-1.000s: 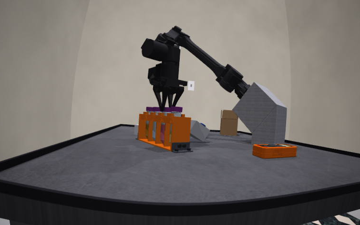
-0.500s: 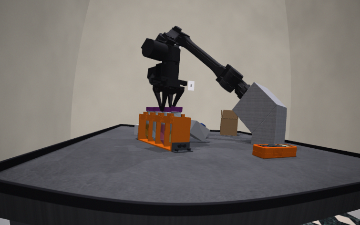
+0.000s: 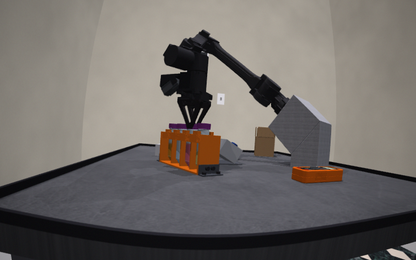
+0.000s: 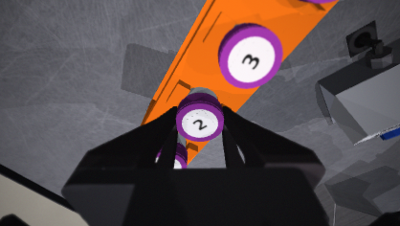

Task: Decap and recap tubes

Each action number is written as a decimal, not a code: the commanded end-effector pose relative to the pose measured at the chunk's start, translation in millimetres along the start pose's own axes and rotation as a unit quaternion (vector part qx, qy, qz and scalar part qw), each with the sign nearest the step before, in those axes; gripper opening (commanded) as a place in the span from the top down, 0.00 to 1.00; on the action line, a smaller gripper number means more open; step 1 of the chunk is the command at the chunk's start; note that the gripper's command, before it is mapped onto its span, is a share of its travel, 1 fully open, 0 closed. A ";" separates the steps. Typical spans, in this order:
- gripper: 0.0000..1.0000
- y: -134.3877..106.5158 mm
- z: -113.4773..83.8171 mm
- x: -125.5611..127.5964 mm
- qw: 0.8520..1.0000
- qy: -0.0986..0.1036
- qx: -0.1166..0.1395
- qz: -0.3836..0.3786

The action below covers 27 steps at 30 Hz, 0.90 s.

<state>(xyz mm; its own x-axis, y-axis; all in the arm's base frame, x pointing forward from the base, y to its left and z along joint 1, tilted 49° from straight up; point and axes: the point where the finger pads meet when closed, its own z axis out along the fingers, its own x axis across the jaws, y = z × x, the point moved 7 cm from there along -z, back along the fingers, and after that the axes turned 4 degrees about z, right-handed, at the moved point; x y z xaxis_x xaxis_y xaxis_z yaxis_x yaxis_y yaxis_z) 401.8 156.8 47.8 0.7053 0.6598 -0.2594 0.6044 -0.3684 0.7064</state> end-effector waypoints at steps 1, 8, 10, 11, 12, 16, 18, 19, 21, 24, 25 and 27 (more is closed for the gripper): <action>1.00 -1.5 2.6 -3.0 0.991 -0.003 0.001 -0.137; 1.00 -0.3 2.5 -2.0 0.960 0.000 0.000 -0.279; 1.00 -0.4 2.1 -1.9 0.946 0.001 0.000 -0.324; 1.00 -0.5 1.9 -1.8 0.939 0.001 0.000 -0.345; 1.00 -0.5 1.9 -1.8 0.939 0.001 0.000 -0.345; 1.00 -0.5 1.5 -1.7 0.908 0.001 0.000 -0.420; 1.00 -0.4 1.3 -1.8 0.885 0.001 0.000 -0.465; 1.00 -0.4 1.1 -1.7 0.874 0.001 -0.001 -0.486; 1.00 -0.3 1.0 -1.7 0.852 0.001 -0.001 -0.524; 1.00 -0.1 1.0 -1.8 0.821 0.002 0.000 -0.571; 1.00 -0.2 0.9 -1.7 0.806 0.002 -0.001 -0.591; 1.00 0.0 0.8 -1.8 0.778 0.002 -0.001 -0.629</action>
<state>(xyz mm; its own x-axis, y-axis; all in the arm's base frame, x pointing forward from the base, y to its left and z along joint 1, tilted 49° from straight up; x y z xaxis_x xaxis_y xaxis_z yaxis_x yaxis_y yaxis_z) 401.5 157.1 48.3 -0.2408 0.6153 -0.7506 0.8974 0.4358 0.0693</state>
